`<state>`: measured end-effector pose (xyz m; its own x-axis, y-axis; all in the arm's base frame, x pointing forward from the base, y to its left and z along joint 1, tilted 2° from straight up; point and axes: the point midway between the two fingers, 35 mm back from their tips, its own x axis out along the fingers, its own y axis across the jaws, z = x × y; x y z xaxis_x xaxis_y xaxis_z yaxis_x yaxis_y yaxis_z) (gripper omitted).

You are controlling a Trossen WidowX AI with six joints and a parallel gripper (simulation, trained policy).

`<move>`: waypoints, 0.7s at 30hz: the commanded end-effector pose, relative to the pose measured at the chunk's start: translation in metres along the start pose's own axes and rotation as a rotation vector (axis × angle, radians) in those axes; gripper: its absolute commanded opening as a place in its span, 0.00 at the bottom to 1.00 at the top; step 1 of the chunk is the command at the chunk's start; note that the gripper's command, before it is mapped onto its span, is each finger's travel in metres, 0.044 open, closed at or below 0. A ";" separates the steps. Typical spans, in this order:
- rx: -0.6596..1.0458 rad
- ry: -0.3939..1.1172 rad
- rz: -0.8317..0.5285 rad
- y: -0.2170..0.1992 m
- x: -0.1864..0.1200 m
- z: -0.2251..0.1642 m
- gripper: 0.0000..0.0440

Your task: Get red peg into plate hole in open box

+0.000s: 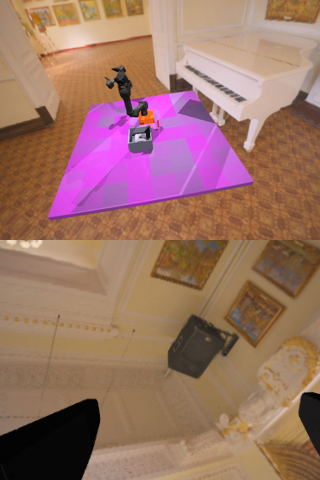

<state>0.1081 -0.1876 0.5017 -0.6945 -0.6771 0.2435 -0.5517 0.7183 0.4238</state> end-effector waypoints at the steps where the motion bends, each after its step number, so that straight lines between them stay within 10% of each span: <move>1: 0.008 -0.001 0.030 0.003 0.003 0.000 0.95; 21: 0.482 -0.028 0.534 0.089 0.051 0.043 1.00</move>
<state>0.0169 -0.1606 0.5138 -0.9189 -0.2657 0.2916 -0.3071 0.9458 -0.1059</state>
